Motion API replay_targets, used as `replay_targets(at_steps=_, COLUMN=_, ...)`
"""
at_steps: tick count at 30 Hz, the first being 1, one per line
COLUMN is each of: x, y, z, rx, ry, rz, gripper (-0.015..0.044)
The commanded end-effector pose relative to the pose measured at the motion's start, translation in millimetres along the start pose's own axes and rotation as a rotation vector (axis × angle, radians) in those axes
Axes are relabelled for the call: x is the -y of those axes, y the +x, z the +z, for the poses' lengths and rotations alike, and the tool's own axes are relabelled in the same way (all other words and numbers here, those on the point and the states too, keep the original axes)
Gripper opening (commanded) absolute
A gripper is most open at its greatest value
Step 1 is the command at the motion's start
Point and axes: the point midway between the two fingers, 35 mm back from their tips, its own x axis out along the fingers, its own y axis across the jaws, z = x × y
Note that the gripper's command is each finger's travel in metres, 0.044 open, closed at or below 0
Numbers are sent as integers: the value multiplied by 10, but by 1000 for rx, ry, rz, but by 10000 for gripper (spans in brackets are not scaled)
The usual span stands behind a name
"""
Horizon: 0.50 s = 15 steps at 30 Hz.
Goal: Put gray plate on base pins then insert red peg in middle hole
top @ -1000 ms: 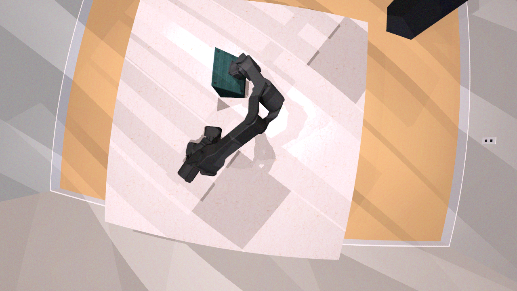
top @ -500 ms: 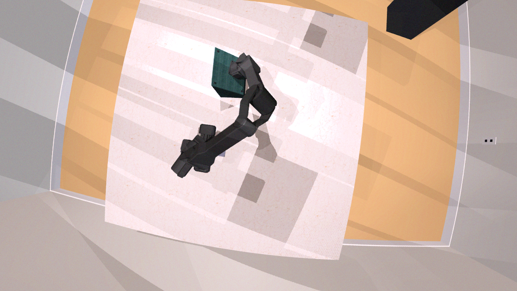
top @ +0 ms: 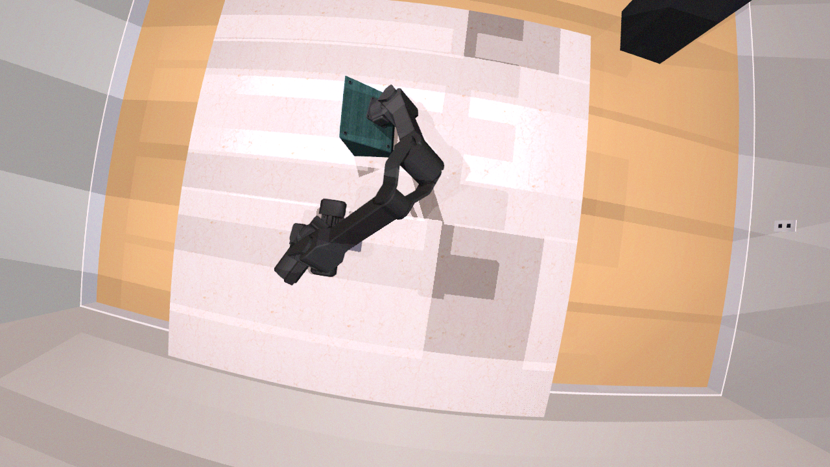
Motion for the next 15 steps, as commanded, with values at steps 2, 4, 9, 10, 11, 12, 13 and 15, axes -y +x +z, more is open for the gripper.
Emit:
replay_targets(at_steps=2, x=4, y=24, z=29, rx=4, ry=-1, rz=1, gripper=0)
replay_targets(at_steps=4, x=3, y=64, z=29, rx=4, ry=-1, rz=1, gripper=0)
replay_targets(at_steps=9, x=4, y=156, z=29, rx=3, ry=-1, rz=1, gripper=0)
replay_targets(at_steps=10, x=4, y=159, z=29, rx=3, ry=-1, rz=1, gripper=0)
replay_targets(at_steps=11, x=3, y=164, z=29, rx=3, ry=-1, rz=1, gripper=0)
replay_targets(at_steps=12, x=3, y=172, z=29, rx=3, ry=-1, rz=1, gripper=0)
replay_targets(at_steps=13, x=3, y=183, z=29, rx=3, ry=-1, rz=1, gripper=0)
replay_targets(at_steps=15, x=2, y=210, z=29, rx=3, ry=-1, rz=1, gripper=0)
